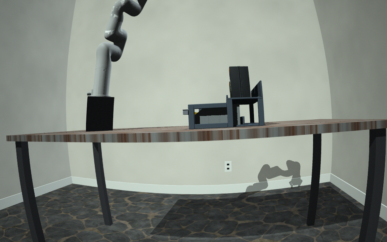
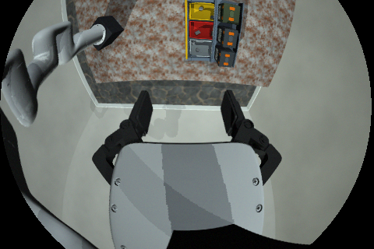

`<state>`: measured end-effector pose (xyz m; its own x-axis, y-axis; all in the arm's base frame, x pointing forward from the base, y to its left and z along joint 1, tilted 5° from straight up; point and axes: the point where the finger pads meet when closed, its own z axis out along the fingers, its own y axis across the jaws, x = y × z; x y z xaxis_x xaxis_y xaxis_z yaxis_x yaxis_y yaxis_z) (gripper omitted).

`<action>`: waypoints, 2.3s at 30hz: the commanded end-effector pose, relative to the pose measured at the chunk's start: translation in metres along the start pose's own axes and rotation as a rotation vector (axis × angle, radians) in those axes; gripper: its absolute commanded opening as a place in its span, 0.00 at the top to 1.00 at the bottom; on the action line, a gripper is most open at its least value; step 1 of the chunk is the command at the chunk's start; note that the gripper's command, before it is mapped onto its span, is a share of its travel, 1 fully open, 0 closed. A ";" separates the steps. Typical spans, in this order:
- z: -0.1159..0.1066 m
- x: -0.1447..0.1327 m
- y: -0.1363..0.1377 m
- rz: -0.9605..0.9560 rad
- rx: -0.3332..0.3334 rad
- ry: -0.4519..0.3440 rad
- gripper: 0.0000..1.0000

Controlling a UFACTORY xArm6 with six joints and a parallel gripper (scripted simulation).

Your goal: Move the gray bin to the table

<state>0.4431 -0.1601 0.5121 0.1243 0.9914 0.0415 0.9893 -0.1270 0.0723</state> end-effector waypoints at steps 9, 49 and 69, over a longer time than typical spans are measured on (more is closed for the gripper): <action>0.028 0.000 0.000 0.000 -0.004 -0.001 0.00; 0.146 0.000 0.000 0.000 -0.004 -0.001 0.00; 0.195 0.000 0.001 0.000 -0.004 -0.001 0.00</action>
<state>0.4572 -0.1528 0.3149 0.1244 0.9913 0.0430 0.9897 -0.1270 0.0657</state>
